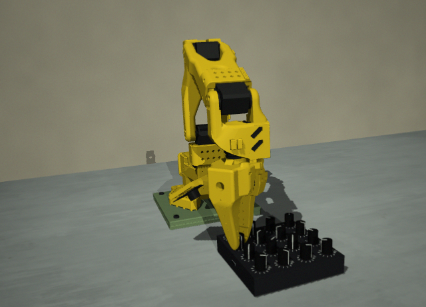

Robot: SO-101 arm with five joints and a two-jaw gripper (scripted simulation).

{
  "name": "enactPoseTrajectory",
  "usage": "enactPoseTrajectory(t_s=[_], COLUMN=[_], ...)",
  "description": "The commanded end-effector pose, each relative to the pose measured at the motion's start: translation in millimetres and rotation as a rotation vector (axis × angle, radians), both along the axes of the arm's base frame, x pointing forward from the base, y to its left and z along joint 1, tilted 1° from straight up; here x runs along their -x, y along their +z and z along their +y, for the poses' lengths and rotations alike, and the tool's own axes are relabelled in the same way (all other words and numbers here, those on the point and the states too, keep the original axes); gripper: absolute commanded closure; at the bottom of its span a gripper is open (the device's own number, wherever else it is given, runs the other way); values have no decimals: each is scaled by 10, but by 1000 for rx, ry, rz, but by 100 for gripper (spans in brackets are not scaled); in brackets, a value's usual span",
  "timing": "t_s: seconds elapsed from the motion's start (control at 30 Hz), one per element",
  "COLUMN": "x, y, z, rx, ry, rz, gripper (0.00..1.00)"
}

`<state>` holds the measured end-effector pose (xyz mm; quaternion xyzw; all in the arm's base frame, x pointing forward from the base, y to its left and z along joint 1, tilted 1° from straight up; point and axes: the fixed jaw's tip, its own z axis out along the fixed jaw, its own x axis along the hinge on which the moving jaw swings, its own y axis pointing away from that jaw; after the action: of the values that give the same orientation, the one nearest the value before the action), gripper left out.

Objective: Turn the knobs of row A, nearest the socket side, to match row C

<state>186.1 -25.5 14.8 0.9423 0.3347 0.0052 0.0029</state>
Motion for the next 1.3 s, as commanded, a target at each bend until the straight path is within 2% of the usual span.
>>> enactPoseTrajectory(t_s=[0.0, 1.0, 1.27], x=[48, 49, 55], y=[-43, -43, -43], z=[6, 6, 1], rx=[-3, -3, -3], ry=[-1, -1, -141], rz=[23, 23, 23], gripper=[91, 99, 99])
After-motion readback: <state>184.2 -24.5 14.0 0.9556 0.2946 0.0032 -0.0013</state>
